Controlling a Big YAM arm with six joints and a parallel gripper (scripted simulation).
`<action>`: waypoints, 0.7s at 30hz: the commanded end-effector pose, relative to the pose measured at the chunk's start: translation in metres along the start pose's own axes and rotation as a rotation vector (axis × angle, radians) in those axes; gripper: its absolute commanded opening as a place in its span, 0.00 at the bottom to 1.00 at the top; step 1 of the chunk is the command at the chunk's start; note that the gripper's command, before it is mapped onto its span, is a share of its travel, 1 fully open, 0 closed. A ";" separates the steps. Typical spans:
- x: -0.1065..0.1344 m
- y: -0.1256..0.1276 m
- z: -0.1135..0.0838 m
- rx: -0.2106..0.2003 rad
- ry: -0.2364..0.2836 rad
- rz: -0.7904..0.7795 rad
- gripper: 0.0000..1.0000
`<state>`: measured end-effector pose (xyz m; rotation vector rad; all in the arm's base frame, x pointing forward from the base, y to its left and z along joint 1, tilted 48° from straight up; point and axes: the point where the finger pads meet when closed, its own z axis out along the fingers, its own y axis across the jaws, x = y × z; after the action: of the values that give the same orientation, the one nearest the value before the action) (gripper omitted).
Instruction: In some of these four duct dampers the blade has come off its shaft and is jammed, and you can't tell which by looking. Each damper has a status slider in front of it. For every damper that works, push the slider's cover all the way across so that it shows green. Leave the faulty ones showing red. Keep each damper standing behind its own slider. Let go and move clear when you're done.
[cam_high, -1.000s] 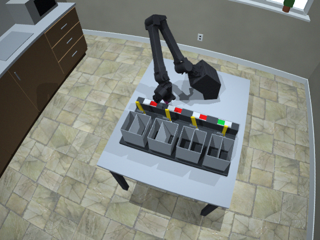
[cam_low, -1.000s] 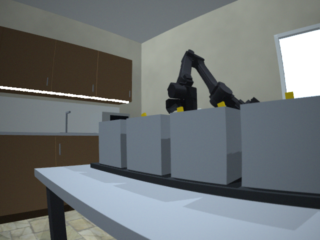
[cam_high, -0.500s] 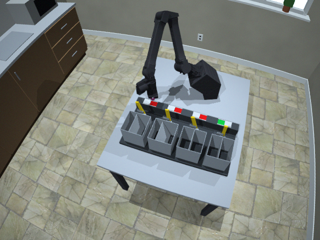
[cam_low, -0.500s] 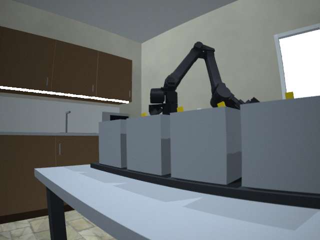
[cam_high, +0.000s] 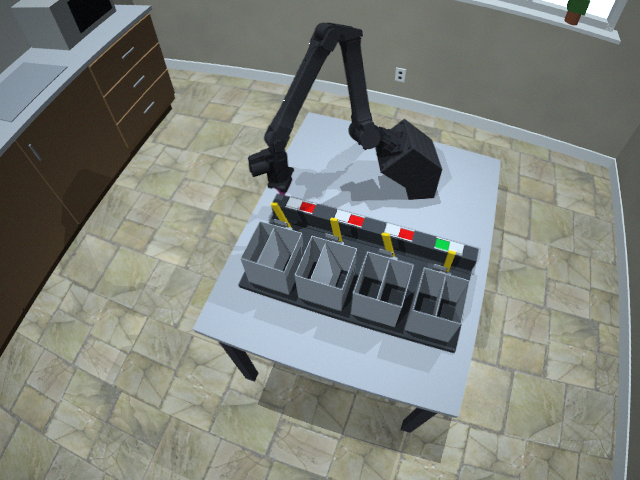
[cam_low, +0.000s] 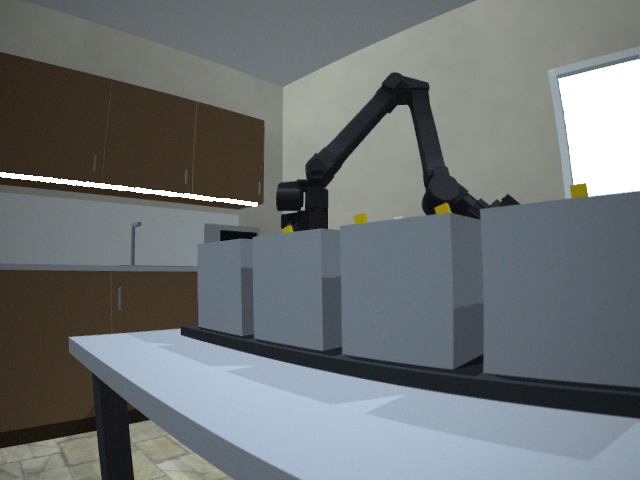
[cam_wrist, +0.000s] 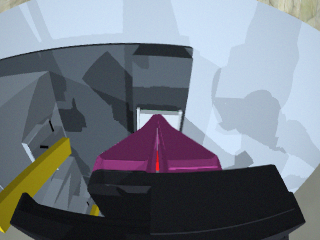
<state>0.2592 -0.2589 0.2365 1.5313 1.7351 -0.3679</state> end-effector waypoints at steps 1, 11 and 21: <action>-0.009 0.000 0.002 0.015 0.010 0.070 0.00; -0.012 0.002 -0.001 0.004 0.001 0.076 0.00; -0.012 0.002 -0.001 0.004 0.001 0.076 0.00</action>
<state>0.2572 -0.2611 0.2320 1.5862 1.7055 -0.3445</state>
